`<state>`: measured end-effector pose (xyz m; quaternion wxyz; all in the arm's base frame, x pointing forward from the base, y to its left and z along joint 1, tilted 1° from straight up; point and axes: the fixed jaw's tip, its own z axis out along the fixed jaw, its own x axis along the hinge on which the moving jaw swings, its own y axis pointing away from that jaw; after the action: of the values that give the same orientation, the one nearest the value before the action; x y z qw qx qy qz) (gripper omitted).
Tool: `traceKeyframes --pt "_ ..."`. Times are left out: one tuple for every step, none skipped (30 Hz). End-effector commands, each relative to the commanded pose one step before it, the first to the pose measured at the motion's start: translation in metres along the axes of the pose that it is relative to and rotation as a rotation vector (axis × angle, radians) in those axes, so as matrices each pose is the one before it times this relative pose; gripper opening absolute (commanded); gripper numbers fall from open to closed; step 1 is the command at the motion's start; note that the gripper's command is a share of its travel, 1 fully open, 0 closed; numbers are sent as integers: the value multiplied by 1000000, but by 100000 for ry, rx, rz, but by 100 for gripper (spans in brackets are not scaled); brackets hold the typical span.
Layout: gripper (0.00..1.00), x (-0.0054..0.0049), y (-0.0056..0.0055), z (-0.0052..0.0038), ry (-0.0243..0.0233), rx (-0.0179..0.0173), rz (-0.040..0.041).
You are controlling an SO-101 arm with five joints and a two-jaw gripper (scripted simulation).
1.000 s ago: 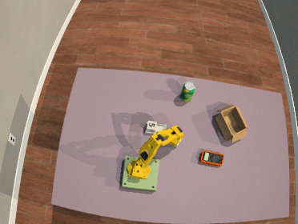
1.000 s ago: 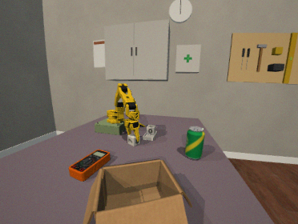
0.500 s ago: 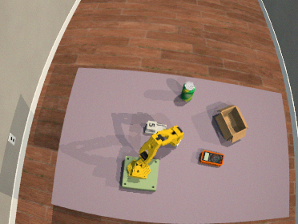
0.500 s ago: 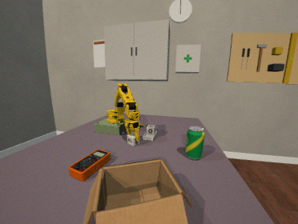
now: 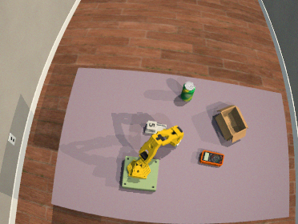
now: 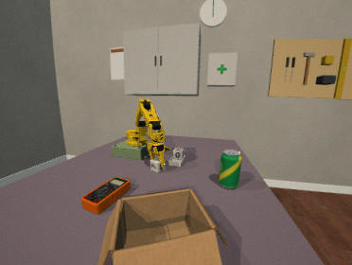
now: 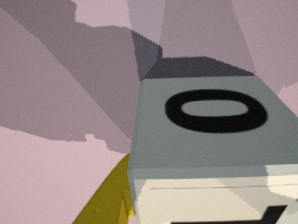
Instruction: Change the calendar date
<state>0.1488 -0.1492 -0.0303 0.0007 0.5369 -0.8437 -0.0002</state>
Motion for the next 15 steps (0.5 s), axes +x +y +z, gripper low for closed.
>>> traceKeyframes --pt "29 -972 1253 3310 -720 -1669 -105" --pt "28 0 0 0 0 0 0" --pt "27 0 0 0 0 0 0" --pt "26 0 0 0 0 0 0" --pt "25 0 0 0 0 0 0" --pt "23 0 0 0 0 0 0" --pt "22 0 0 0 0 0 0" --pt "20 0 0 0 0 0 0" --pt "19 0 0 0 0 0 0" --pt "17 0 0 0 0 0 0" --pt "15 0 0 0 0 0 0" --pt "15 0 0 0 0 0 0" --pt "15 0 0 0 0 0 0" --pt "13 -5 -1 5 2 1 0" --pt "11 0 0 0 0 0 0"
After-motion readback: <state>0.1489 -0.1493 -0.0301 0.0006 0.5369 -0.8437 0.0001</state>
